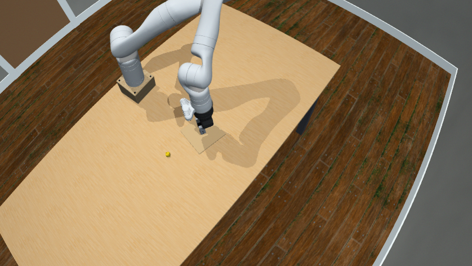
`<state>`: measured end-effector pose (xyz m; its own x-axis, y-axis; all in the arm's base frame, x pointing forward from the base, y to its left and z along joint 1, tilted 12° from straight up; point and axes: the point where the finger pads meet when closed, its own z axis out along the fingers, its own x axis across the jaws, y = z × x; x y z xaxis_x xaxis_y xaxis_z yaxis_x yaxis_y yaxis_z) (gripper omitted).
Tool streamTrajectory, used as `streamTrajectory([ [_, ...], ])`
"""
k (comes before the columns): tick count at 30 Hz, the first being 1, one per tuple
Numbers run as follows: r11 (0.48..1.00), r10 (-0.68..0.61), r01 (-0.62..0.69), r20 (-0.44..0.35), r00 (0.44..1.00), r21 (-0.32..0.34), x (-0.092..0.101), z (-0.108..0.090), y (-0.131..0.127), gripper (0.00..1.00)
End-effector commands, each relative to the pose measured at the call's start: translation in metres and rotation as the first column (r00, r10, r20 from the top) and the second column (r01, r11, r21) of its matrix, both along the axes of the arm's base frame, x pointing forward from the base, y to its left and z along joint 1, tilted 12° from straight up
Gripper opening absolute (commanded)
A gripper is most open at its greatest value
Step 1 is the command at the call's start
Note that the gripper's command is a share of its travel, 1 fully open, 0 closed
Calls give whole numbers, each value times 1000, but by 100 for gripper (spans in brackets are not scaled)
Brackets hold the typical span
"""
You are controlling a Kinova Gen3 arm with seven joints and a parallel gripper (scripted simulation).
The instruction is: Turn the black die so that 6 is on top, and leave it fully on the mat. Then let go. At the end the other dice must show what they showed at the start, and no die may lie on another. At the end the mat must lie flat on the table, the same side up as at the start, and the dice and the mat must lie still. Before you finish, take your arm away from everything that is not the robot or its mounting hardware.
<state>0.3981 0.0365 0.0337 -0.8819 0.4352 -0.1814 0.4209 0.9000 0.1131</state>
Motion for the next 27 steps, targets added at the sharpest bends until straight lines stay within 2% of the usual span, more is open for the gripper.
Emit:
streamTrajectory([
  [1, 1000, 0, 0, 1, 1000, 1, 0, 0, 0, 64],
  [27, 1000, 0, 0, 1, 1000, 1, 1, -5, 0, 64],
])
